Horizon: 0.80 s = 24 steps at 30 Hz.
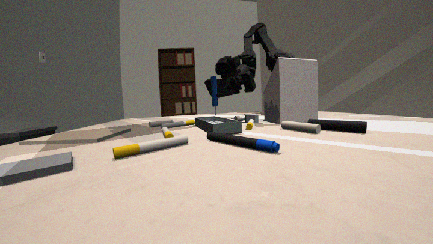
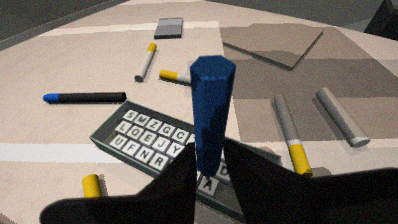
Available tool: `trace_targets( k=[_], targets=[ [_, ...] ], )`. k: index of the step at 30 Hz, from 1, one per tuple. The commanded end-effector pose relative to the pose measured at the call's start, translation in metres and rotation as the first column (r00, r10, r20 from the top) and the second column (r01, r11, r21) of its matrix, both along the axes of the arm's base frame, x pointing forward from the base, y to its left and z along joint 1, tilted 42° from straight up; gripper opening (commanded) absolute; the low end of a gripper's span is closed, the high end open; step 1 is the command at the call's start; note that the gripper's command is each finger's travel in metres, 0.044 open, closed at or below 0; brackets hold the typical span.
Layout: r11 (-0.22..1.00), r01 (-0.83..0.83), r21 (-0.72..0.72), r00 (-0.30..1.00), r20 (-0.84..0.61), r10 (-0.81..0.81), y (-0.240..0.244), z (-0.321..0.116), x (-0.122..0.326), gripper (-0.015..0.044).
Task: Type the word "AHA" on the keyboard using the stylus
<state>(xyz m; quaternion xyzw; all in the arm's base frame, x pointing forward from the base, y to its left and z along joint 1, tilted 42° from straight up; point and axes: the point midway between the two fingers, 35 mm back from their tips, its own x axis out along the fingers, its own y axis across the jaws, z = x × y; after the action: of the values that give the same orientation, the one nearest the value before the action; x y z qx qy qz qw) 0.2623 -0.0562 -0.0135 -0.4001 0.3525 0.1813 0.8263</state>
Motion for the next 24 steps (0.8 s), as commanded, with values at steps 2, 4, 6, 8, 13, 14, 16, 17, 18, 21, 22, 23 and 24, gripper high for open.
trace_targets(
  k=[2,4,6,8,13,14,16,17,18,21,22,23,24],
  targets=[
    [1.000,-0.007,0.003,1.000,-0.003,0.007,-0.0016,-0.0037,0.0012,0.0081],
    [1.000,-0.007,0.003,1.000,-0.003,0.007,-0.0018,-0.0038,0.0014,0.0081],
    [1.000,-0.007,0.003,1.000,-0.003,0.007,-0.0018,-0.0038,0.0014,0.0081],
    [1.000,-0.007,0.003,1.000,-0.003,0.007,-0.0018,-0.0038,0.0014,0.0081],
    [1.000,-0.007,0.003,1.000,-0.003,0.007,-0.0018,-0.0038,0.0014,0.0081],
    [1.000,-0.007,0.003,1.000,-0.003,0.007,-0.0018,-0.0038,0.0014,0.0081],
    [1.000,-0.007,0.003,1.000,-0.003,0.007,-0.0018,-0.0038,0.0014,0.0081],
    [1.000,-0.007,0.003,1.000,-0.003,0.007,-0.0018,-0.0038,0.0014,0.0081],
    [1.000,-0.007,0.003,1.000,-0.003,0.007,-0.0018,-0.0038,0.0014,0.0081],
    [1.000,-0.007,0.003,1.000,-0.003,0.007,-0.0032,-0.0026,0.0021,0.0081],
    [1.000,-0.007,0.003,1.000,-0.003,0.007,-0.0032,-0.0026,0.0021,0.0081],
    [1.000,-0.007,0.003,1.000,-0.003,0.007,-0.0032,-0.0026,0.0021,0.0081],
    [1.000,-0.007,0.003,1.000,-0.003,0.007,-0.0032,-0.0026,0.0021,0.0081]
  ],
)
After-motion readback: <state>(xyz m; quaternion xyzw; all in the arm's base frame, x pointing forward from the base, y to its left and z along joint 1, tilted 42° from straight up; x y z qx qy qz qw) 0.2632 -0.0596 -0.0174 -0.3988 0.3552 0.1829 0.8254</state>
